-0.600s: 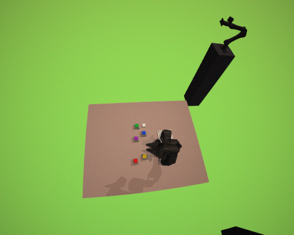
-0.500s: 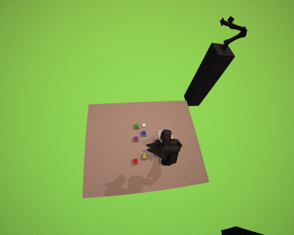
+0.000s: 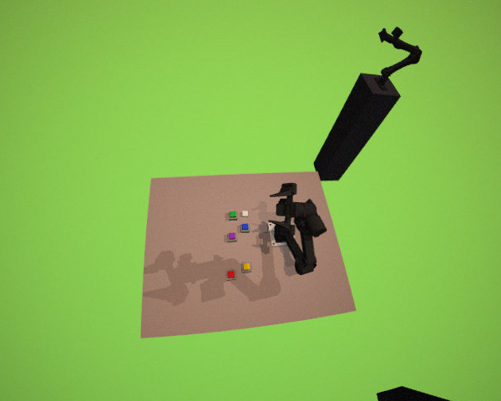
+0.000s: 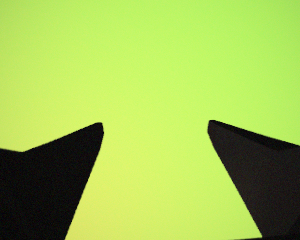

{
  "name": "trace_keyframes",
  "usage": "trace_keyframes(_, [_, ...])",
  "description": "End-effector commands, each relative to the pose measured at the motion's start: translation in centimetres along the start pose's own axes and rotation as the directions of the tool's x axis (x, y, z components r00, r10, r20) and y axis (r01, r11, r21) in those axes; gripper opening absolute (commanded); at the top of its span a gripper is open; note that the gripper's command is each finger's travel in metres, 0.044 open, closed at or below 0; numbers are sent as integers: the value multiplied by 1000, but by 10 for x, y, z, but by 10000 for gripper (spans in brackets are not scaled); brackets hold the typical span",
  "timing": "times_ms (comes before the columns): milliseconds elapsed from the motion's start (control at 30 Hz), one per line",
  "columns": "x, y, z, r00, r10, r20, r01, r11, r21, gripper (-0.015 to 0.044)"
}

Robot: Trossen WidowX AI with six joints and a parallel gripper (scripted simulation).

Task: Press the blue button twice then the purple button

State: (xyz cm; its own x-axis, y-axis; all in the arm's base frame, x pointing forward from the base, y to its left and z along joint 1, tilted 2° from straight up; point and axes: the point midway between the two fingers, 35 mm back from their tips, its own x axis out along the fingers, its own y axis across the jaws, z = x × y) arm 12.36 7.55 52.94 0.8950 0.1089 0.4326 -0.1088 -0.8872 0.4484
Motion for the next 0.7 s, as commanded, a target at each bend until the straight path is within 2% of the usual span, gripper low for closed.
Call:
trace_keyframes(0, [3, 69, 27, 992, 129, -6, -101, 803, 587, 400])
trace_keyframes(133, [7, 108, 68, 975, 207, 77, -165, 451, 877, 400])
trace_keyframes(300, [14, 134, 127, 940, 245, 236, -238, -25, 971, 400])
trace_keyframes(467, [18, 138, 196, 873, 209, 441, -305, -472, 827, 400])
trace_keyframes(567, [17, 128, 240, 806, 146, 574, -332, -691, 642, 400])
trace_keyframes(667, [12, 110, 281, 712, 56, 700, -339, -846, 412, 400])
